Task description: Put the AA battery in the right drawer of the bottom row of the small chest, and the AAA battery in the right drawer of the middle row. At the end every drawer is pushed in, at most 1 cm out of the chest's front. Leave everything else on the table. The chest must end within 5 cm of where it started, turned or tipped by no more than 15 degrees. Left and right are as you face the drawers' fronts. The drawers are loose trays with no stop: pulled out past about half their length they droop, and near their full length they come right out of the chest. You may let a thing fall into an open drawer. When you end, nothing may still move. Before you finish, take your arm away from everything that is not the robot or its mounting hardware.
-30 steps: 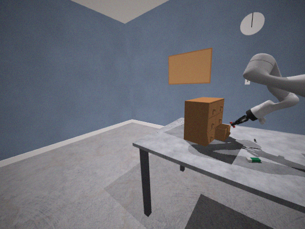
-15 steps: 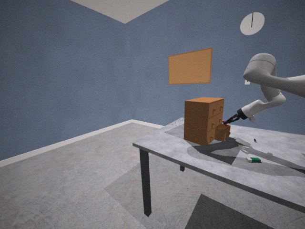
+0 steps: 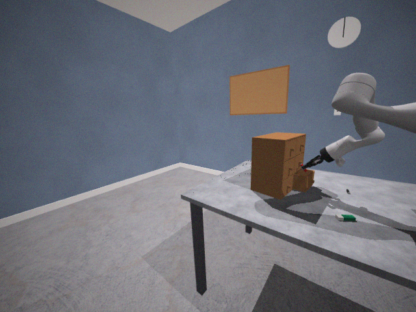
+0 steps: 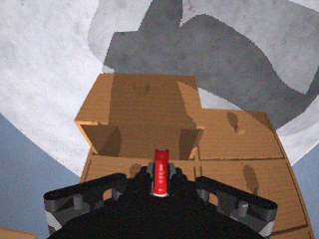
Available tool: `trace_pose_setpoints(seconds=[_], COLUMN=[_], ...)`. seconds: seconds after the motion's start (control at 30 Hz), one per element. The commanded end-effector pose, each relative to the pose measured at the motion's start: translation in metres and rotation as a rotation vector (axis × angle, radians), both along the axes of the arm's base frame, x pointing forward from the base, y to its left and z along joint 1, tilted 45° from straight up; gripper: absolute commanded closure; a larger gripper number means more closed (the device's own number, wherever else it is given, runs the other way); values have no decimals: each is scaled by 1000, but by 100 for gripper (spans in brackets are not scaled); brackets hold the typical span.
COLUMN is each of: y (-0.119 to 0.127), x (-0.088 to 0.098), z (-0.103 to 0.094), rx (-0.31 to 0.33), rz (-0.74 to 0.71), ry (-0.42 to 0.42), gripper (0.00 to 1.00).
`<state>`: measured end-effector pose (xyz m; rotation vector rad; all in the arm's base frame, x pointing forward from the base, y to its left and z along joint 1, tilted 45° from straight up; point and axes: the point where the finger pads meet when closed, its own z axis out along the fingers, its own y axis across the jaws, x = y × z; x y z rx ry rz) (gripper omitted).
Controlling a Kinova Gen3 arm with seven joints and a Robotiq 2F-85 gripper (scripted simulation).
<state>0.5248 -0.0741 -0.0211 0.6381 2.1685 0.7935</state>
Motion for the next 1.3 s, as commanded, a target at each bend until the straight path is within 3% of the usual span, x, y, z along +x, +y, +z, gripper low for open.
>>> trace_pose_setpoints(seconds=[0.0,0.7,1.03,1.07,1.27], y=[-1,-1,-1,-1,-1], x=[1,1,1,1,1], z=[1,1,1,1,1], rx=[-1,-1,-1,-1,-1], rz=[-1,-1,-1,-1,-1], ry=[-2,-2,-2,-2,-2], gripper=[91,91,71,0,0])
